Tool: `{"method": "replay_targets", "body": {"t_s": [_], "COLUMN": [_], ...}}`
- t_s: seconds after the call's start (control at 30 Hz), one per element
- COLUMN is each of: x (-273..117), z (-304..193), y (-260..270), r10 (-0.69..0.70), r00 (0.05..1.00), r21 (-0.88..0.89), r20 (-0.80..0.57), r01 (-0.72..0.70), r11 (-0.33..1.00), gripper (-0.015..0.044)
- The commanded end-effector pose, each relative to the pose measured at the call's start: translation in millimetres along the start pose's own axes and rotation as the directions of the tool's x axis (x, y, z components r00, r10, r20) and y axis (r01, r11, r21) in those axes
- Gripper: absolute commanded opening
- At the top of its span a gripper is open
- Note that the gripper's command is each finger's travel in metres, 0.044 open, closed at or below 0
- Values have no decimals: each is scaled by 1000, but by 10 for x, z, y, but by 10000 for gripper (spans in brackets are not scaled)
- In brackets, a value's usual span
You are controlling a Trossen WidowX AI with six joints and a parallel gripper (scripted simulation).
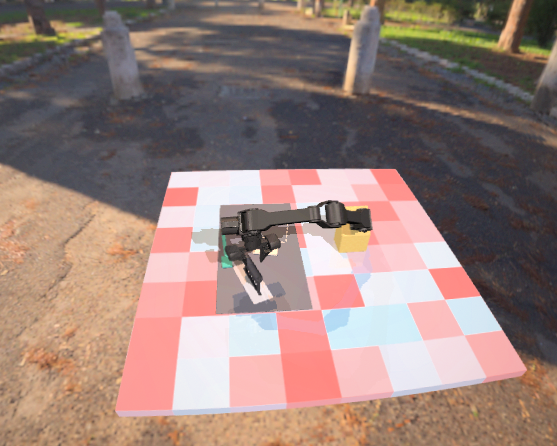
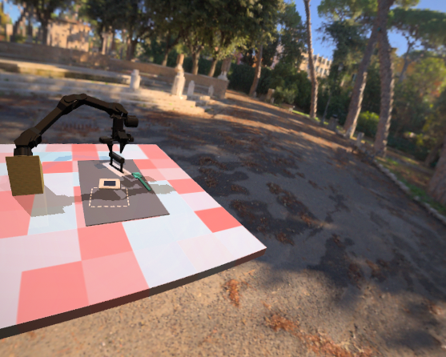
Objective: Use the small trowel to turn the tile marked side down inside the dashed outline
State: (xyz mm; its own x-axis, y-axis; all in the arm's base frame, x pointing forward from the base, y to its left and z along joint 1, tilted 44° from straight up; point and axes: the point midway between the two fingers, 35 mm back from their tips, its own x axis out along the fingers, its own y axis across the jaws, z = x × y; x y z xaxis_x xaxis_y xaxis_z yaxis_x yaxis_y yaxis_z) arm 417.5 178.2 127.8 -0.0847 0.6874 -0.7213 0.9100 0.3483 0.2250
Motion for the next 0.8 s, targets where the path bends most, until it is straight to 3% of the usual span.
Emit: {"method": "replay_targets", "body": {"t_s": [0.0,0.77], "x": [-153,47], "z": [-23,-11], "y": [9,58], "r10": [12,12], "r00": [1000,1000], "r21": [-3,-54], "r20": [-3,-1], "r01": [-12,-12], "r11": [1000,998], "gripper": [270,270]}}
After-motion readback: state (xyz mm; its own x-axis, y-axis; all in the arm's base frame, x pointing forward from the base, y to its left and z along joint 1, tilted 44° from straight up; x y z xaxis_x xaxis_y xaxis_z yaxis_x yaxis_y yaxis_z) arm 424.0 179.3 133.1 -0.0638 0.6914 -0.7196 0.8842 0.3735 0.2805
